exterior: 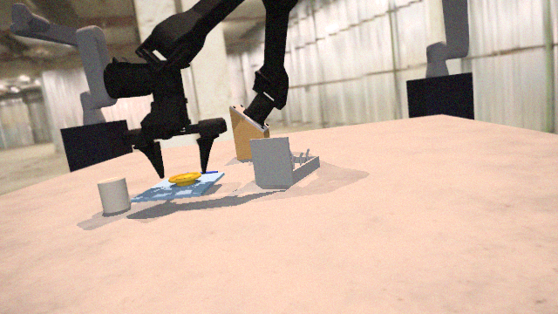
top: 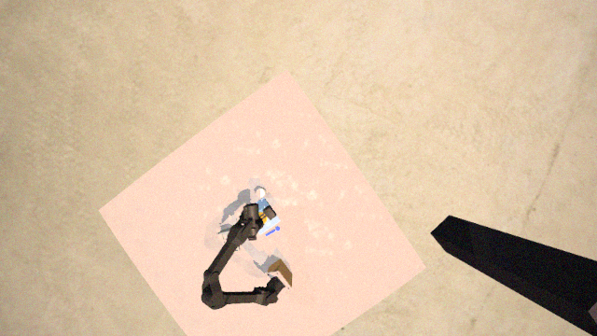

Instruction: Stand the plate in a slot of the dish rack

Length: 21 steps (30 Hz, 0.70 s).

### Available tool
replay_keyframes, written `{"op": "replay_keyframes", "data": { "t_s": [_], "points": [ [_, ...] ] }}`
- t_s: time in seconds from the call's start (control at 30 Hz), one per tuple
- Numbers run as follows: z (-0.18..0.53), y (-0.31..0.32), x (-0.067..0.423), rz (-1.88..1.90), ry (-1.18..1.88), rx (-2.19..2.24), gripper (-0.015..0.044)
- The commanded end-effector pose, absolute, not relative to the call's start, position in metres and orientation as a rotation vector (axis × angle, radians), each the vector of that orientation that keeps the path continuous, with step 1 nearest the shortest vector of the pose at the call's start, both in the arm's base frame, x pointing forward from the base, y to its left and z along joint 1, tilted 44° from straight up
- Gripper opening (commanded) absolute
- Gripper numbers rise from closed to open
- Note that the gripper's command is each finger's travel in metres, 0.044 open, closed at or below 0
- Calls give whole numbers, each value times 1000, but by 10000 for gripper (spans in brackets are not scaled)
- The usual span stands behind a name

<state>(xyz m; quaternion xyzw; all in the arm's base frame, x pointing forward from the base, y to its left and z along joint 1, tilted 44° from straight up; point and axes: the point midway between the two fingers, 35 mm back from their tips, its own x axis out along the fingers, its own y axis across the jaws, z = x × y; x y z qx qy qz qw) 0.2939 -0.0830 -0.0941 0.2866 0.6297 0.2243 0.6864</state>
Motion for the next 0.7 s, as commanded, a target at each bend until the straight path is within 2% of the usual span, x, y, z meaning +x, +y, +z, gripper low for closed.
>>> {"op": "replay_keyframes", "data": {
  "t_s": [0.0,0.2,0.27,0.47,0.67],
  "points": [
    [-99,-77,293,502,1412,653,400],
    [-103,-71,293,503,1412,654,400],
    [-103,-71,293,503,1412,654,349],
    [-103,-71,293,503,1412,654,349],
    [-103,-71,293,503,1412,654,309]
  ]
}}
